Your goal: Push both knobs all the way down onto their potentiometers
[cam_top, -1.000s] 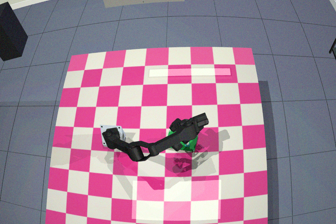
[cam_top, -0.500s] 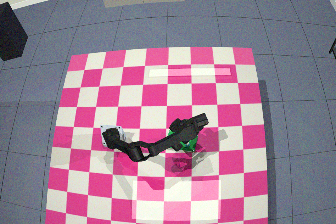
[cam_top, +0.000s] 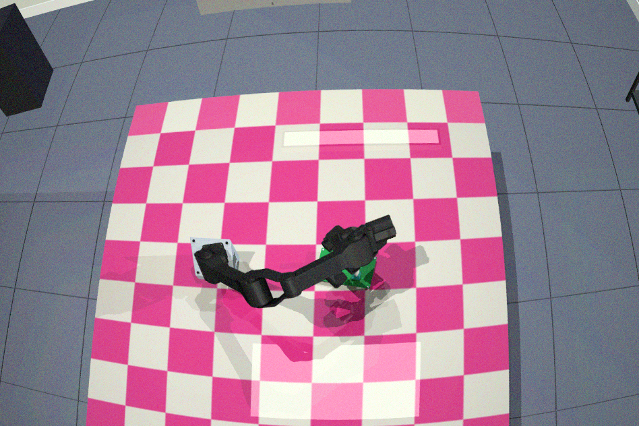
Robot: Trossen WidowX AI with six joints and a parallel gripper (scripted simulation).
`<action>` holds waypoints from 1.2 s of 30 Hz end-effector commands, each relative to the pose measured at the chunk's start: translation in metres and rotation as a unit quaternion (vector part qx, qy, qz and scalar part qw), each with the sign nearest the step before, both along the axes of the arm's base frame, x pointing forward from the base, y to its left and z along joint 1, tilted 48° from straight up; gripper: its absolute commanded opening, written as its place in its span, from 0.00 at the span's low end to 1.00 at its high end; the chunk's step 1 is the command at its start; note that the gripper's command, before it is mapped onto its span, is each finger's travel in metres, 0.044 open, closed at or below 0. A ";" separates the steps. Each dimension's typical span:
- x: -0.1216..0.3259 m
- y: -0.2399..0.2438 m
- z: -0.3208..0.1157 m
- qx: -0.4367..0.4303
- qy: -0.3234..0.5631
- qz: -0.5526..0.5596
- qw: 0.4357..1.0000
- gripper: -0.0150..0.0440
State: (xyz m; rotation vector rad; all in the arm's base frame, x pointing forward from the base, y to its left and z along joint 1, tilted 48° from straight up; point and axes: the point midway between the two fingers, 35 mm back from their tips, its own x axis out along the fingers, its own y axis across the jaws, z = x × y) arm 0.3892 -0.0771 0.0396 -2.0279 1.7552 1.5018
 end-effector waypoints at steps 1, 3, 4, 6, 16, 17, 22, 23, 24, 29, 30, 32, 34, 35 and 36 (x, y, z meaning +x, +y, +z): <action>0.000 -0.008 -0.004 -0.002 -0.001 -0.004 1.000 0.25; 0.000 -0.009 -0.005 -0.002 -0.001 -0.004 1.000 0.25; 0.000 -0.009 -0.005 -0.002 -0.001 -0.004 1.000 0.25; 0.000 -0.009 -0.005 -0.002 -0.001 -0.004 1.000 0.25; 0.000 -0.011 -0.007 -0.002 -0.001 -0.004 1.000 0.25; -0.001 -0.012 -0.007 -0.002 -0.001 -0.004 1.000 0.25; -0.001 -0.012 -0.008 -0.002 -0.001 -0.004 1.000 0.25; -0.001 -0.012 -0.008 -0.002 -0.001 -0.004 1.000 0.25; -0.001 -0.012 -0.008 -0.002 -0.001 -0.004 1.000 0.25; -0.001 -0.013 -0.009 -0.002 -0.001 -0.004 1.000 0.25; -0.001 -0.013 -0.009 -0.002 -0.001 -0.004 1.000 0.25; -0.001 -0.015 -0.010 -0.002 -0.001 -0.004 1.000 0.25; -0.001 -0.015 -0.011 -0.002 -0.001 -0.004 1.000 0.25; -0.001 -0.015 -0.011 -0.002 -0.001 -0.004 1.000 0.25; -0.001 -0.015 -0.011 -0.002 -0.001 -0.004 1.000 0.25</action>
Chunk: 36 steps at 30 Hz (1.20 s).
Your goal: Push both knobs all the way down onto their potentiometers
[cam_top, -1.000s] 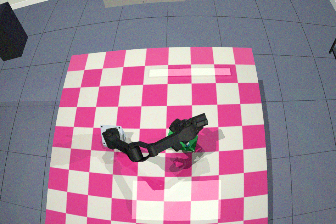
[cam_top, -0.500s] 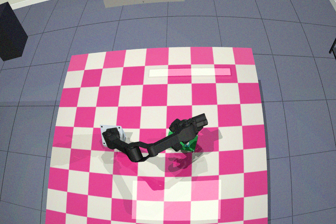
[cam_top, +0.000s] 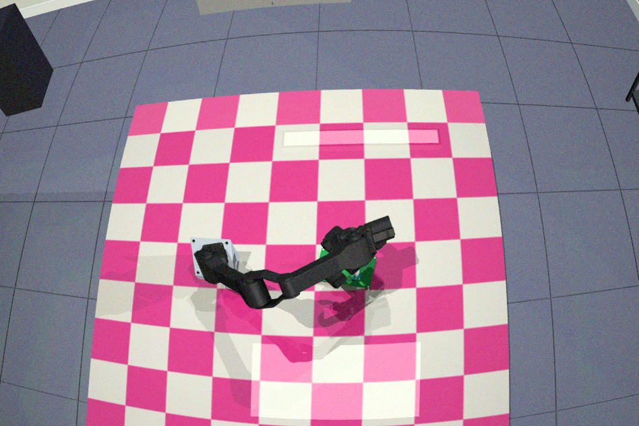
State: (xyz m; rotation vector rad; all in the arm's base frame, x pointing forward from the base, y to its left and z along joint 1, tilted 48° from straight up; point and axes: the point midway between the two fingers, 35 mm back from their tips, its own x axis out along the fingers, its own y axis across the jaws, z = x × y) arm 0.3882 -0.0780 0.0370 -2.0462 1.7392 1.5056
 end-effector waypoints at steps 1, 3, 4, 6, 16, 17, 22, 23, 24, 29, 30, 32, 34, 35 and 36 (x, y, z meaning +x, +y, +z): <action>0.000 -0.014 -0.008 -0.004 0.000 -0.012 1.000 0.25; 0.000 -0.014 -0.008 -0.004 0.000 -0.012 1.000 0.25; 0.000 -0.014 -0.008 -0.004 0.000 -0.012 1.000 0.25; 0.000 -0.014 -0.008 -0.004 0.000 -0.012 1.000 0.25; -0.001 -0.017 -0.011 -0.004 0.000 -0.012 1.000 0.25; -0.001 -0.017 -0.011 -0.004 0.000 -0.012 1.000 0.25; -0.001 -0.018 -0.011 -0.004 0.000 -0.012 1.000 0.25; -0.001 -0.018 -0.012 -0.004 0.000 -0.012 1.000 0.25; -0.001 -0.019 -0.012 -0.004 0.000 -0.012 1.000 0.25; -0.001 -0.020 -0.014 -0.004 0.000 -0.012 1.000 0.25; -0.001 -0.020 -0.014 -0.004 0.000 -0.012 1.000 0.25; -0.001 -0.020 -0.014 -0.004 0.000 -0.012 1.000 0.25; -0.001 -0.020 -0.014 -0.004 0.000 -0.012 1.000 0.25; -0.001 -0.020 -0.014 -0.004 0.000 -0.012 1.000 0.25; -0.001 -0.021 -0.014 -0.004 0.000 -0.012 1.000 0.25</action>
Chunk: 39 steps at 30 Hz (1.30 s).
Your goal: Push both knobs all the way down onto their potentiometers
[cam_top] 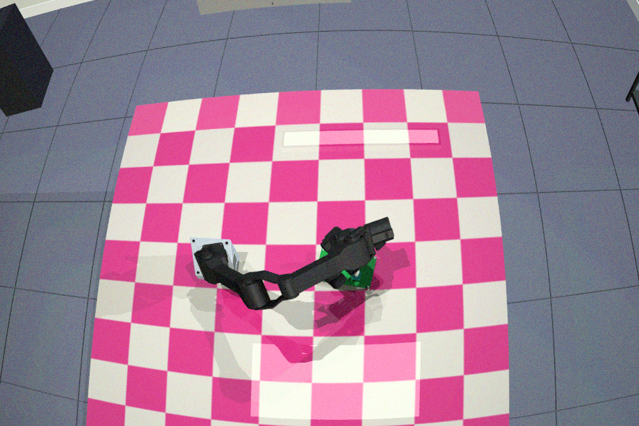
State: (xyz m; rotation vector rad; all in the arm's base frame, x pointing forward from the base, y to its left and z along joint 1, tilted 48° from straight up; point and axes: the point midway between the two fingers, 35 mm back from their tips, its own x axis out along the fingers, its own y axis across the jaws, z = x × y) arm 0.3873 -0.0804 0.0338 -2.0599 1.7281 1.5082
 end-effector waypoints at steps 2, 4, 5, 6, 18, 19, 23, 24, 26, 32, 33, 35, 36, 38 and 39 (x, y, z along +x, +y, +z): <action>-0.001 -0.019 -0.011 -0.005 0.000 -0.018 1.000 0.25; -0.001 -0.020 -0.012 -0.005 0.000 -0.018 1.000 0.25; -0.001 -0.020 -0.013 -0.005 0.000 -0.018 1.000 0.25; -0.001 -0.020 -0.013 -0.005 0.000 -0.018 1.000 0.25; -0.001 -0.022 -0.014 -0.005 0.000 -0.018 1.000 0.25; -0.001 -0.022 -0.014 -0.005 0.000 -0.018 1.000 0.25; -0.001 -0.022 -0.014 -0.005 0.000 -0.018 1.000 0.25; -0.001 -0.022 -0.014 -0.005 0.000 -0.018 1.000 0.25; -0.001 -0.022 -0.014 -0.005 0.000 -0.018 1.000 0.25; -0.001 -0.023 -0.015 -0.005 0.000 -0.018 1.000 0.25; -0.001 -0.023 -0.015 -0.005 0.000 -0.018 1.000 0.25; -0.001 -0.023 -0.015 -0.005 0.000 -0.018 1.000 0.25; -0.001 -0.023 -0.015 -0.005 0.000 -0.018 1.000 0.25; -0.001 -0.023 -0.015 -0.005 0.000 -0.018 1.000 0.25; -0.001 -0.023 -0.015 -0.005 0.000 -0.018 1.000 0.25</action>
